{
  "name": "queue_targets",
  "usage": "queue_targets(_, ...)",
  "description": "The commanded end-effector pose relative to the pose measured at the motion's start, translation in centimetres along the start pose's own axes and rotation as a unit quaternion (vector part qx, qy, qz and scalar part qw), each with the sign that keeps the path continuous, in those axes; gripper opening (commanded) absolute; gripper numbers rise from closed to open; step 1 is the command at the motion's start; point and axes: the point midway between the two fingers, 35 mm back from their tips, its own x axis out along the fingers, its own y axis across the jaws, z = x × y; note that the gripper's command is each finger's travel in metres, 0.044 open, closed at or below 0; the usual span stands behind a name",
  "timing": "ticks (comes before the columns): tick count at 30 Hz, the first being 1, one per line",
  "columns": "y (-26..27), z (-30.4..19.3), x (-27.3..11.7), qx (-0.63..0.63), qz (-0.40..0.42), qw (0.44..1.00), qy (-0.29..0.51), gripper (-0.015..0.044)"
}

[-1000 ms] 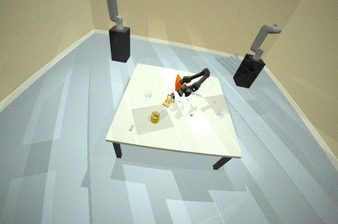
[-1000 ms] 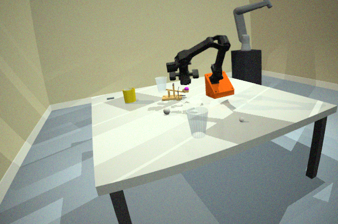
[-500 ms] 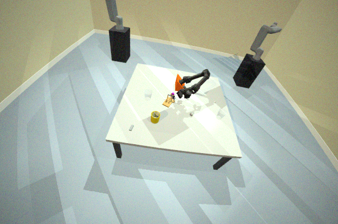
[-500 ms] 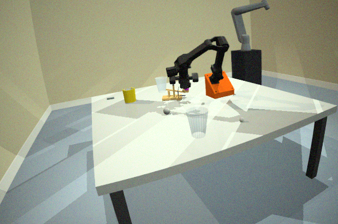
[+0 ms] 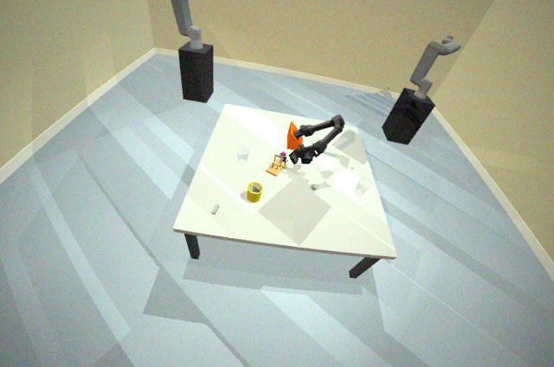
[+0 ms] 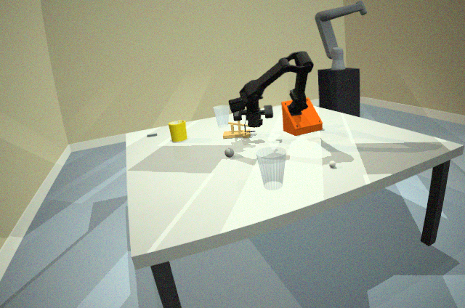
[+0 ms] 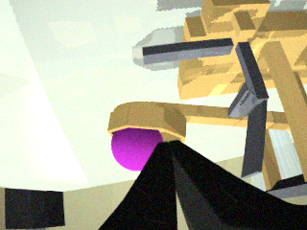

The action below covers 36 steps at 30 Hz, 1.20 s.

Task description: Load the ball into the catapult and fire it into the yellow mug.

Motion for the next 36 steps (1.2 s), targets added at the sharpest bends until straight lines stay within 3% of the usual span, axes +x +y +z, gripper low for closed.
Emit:
queue_targets(1, 0.1, 0.5, 0.6, 0.002, 0.003, 1.000, -0.001, 0.0000)
queue_targets(32, 0.7, 4.7, 5.1, 0.002, 0.005, 1.000, -0.002, 0.0000)
queue_targets(36, 0.4, 4.5, 4.0, 0.001, 0.004, 1.000, -0.002, 0.0000)
